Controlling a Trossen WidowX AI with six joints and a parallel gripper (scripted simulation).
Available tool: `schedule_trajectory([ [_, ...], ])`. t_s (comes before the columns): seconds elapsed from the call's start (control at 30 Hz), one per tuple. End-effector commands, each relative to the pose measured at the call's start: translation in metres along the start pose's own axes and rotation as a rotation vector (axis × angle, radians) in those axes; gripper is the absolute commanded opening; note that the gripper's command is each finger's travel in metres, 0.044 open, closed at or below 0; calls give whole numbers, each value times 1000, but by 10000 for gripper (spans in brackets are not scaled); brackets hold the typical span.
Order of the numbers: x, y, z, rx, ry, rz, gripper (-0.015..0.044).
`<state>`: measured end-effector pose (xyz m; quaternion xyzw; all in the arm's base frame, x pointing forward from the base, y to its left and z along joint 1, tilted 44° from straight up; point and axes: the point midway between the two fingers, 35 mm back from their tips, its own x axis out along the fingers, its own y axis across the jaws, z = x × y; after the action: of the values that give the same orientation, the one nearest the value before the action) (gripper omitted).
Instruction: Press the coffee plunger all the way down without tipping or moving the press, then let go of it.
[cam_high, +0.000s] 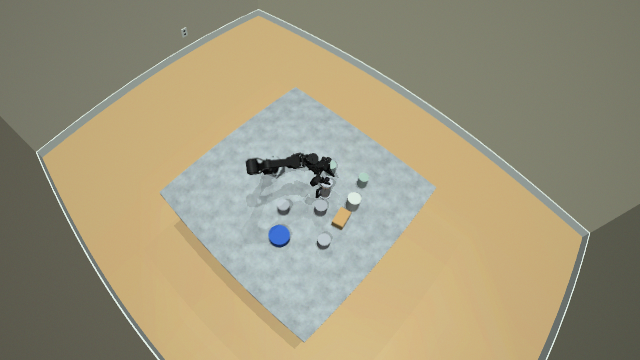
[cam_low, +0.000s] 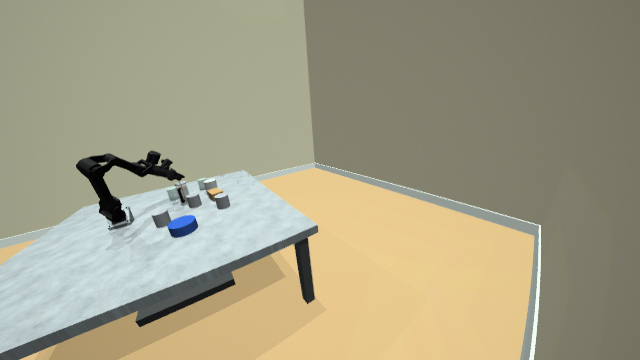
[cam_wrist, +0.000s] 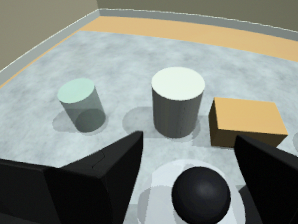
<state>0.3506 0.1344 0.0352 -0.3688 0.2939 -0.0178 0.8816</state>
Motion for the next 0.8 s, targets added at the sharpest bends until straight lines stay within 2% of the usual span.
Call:
schedule_trajectory([
  [0.0, 0, 1, 0, 1, -1, 4, 355],
  [0.1, 0, 1, 0, 1, -1, 4, 434],
  [0.13, 0, 1, 0, 1, -1, 4, 440],
  [0.33, -12, 2, 15, 0, 6, 7, 440],
  [0.53, -57, -4, 57, -9, 16, 5, 440],
  [0.77, -58, -3, 56, -8, 17, 5, 440],
])
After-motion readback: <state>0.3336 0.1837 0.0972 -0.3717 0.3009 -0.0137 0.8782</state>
